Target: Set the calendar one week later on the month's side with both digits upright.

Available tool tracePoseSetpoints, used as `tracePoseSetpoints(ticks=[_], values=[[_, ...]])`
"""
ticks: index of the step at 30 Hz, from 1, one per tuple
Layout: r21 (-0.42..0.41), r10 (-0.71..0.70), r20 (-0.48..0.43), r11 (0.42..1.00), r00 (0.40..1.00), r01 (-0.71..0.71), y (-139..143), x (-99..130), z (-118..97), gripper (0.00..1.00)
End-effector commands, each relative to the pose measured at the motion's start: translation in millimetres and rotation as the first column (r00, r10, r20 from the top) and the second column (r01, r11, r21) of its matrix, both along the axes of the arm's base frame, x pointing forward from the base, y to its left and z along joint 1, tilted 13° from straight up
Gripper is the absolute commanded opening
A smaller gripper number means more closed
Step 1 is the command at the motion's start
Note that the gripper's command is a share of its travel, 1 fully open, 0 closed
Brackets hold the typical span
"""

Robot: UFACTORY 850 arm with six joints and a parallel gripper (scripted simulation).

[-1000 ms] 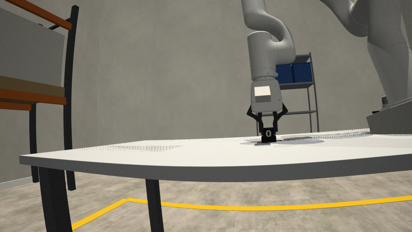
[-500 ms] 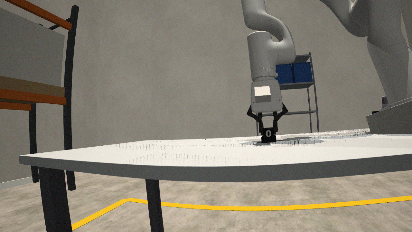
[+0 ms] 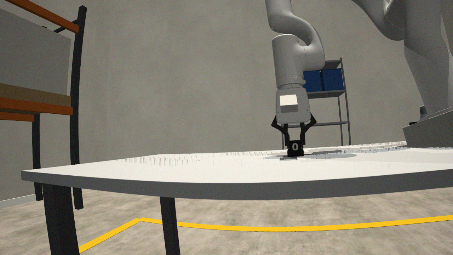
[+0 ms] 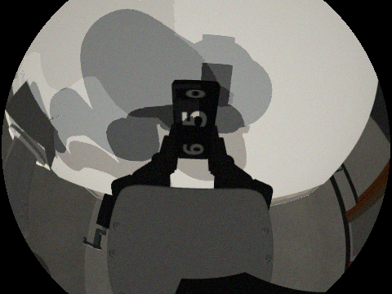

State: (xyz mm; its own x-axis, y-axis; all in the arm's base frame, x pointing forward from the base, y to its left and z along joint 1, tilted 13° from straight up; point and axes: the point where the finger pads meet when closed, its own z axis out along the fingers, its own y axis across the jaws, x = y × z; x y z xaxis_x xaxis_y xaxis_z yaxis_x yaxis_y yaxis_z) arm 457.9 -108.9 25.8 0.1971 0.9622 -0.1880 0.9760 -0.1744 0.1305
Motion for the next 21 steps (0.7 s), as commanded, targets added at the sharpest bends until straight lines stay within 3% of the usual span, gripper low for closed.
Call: tracePoseSetpoints(ticks=[1, 18, 21], values=[[0.0, 0.0, 0.001, 1.0, 1.0, 0.0, 0.0, 0.7, 0.5, 0.29], [0.0, 0.0, 0.001, 1.0, 1.0, 0.0, 0.0, 0.7, 0.5, 0.29], [0.0, 0.0, 0.001, 1.0, 1.0, 0.0, 0.0, 0.7, 0.5, 0.33]])
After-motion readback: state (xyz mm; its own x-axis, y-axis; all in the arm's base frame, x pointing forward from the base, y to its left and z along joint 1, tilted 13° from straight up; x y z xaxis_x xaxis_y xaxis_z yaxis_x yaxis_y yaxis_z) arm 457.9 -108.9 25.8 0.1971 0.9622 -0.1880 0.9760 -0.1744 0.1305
